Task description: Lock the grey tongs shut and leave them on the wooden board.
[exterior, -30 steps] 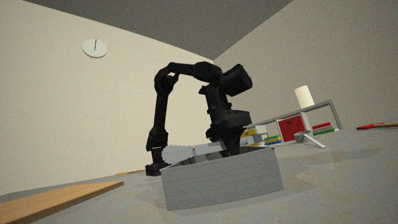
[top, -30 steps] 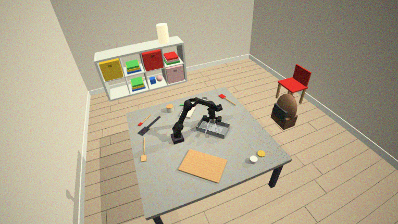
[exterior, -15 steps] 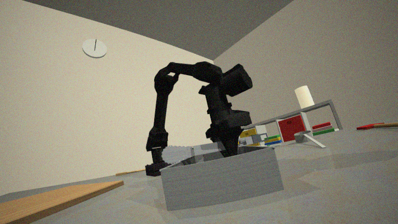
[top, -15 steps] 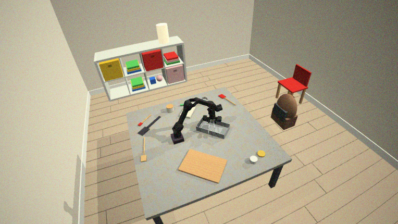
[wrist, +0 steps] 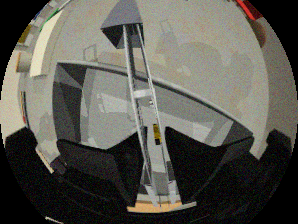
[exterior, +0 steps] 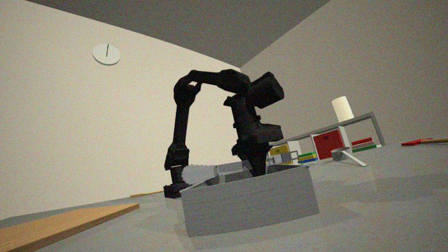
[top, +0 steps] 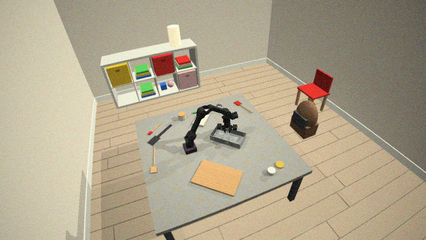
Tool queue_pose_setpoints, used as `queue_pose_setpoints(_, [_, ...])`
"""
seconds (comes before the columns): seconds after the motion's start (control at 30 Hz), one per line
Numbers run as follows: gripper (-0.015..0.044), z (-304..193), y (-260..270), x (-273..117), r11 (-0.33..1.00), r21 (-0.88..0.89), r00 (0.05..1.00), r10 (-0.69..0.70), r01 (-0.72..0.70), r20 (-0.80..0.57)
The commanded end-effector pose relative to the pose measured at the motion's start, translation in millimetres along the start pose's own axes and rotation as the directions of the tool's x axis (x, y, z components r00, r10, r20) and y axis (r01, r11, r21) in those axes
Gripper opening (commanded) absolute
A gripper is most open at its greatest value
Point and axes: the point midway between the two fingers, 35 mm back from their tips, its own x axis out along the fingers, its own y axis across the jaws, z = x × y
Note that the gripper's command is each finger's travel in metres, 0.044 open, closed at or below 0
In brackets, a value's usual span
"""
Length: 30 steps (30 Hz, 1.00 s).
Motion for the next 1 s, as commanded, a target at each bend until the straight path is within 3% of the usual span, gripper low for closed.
queue_pose_setpoints(0.0, [0.0068,-0.1,0.3,0.1,1.0,0.0,1.0,0.002,-0.002,0.0])
queue_pose_setpoints(0.27, [0.0015,-0.1,0.3,0.1,1.0,0.0,1.0,0.002,-0.002,0.0])
queue_pose_setpoints(0.47, [-0.0143,-0.1,0.3,0.1,1.0,0.0,1.0,0.002,-0.002,0.0])
queue_pose_setpoints(0.63, [-0.015,3.4,-4.4,-31.8,1.0,-0.001,1.0,0.002,-0.002,-0.002])
queue_pose_setpoints(0.83, [-0.015,2.3,-2.1,-116.2,1.0,-0.005,1.0,0.005,-0.005,-0.006])
queue_pose_setpoints(0.97, [-0.015,1.2,-0.5,-126.2,1.0,-0.005,1.0,0.005,-0.005,-0.007])
